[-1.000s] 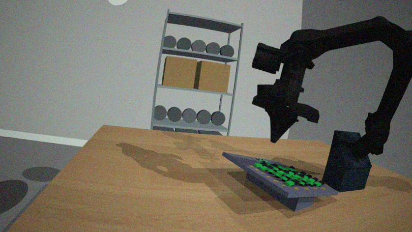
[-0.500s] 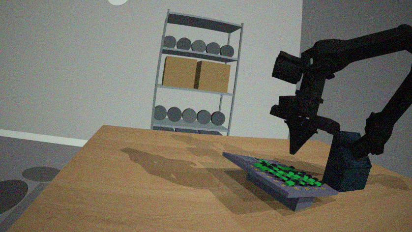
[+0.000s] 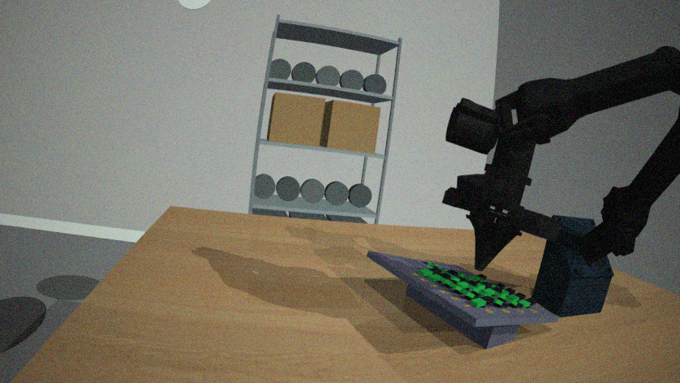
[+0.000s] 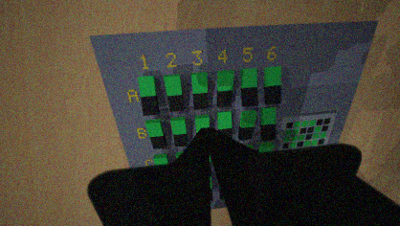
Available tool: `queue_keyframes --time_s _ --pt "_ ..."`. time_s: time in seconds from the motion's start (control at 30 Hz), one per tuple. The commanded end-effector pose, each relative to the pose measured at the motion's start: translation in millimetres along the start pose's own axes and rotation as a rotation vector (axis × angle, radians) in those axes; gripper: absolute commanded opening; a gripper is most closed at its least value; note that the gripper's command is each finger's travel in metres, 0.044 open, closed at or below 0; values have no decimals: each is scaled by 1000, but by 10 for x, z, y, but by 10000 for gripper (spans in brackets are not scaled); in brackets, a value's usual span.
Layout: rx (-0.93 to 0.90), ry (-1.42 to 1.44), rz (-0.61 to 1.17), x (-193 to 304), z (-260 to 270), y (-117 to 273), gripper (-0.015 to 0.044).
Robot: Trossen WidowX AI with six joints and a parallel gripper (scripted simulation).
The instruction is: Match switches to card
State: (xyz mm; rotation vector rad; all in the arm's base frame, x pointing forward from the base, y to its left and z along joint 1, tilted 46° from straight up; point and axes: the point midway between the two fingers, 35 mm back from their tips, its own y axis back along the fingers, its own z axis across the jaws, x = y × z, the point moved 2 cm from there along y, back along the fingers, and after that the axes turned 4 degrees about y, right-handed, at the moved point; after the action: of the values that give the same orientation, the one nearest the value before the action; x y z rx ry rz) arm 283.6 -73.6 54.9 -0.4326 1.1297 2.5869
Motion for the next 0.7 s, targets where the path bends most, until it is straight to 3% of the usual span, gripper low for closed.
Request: queue_keyframes --time_s 0.0,0.67 --pt "-10 -15 8 34 8 -87 0" --pt "-10 -15 8 30 9 -228 0"
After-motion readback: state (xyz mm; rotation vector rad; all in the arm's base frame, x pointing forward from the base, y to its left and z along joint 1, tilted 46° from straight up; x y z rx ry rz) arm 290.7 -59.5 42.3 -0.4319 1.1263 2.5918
